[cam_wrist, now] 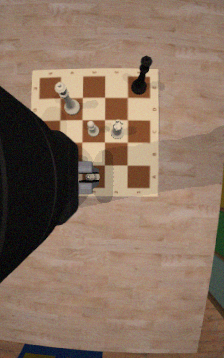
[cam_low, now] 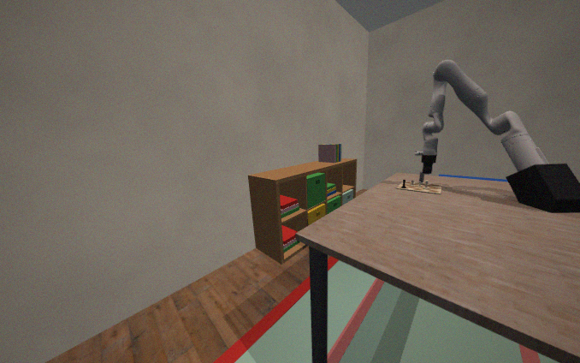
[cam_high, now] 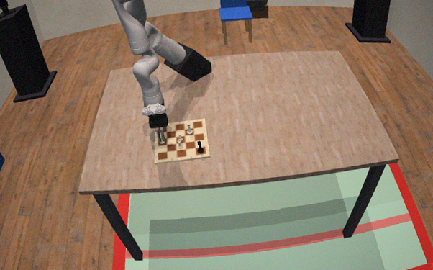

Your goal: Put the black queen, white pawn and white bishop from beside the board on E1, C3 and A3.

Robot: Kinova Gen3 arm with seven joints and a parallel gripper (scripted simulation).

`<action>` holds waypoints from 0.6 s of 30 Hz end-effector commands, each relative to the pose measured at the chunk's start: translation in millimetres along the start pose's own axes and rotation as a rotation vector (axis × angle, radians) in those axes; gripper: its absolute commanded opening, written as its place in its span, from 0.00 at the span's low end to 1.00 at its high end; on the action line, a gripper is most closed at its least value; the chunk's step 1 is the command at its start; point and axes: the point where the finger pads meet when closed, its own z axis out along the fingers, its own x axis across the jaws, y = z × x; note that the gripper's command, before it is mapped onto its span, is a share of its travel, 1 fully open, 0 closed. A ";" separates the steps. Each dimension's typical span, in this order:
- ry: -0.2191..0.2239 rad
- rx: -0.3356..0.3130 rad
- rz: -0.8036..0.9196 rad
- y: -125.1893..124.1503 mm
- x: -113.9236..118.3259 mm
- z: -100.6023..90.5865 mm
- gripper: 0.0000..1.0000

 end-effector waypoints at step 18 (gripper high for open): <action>-0.001 0.001 0.000 -0.3 -0.2 -0.3 0.15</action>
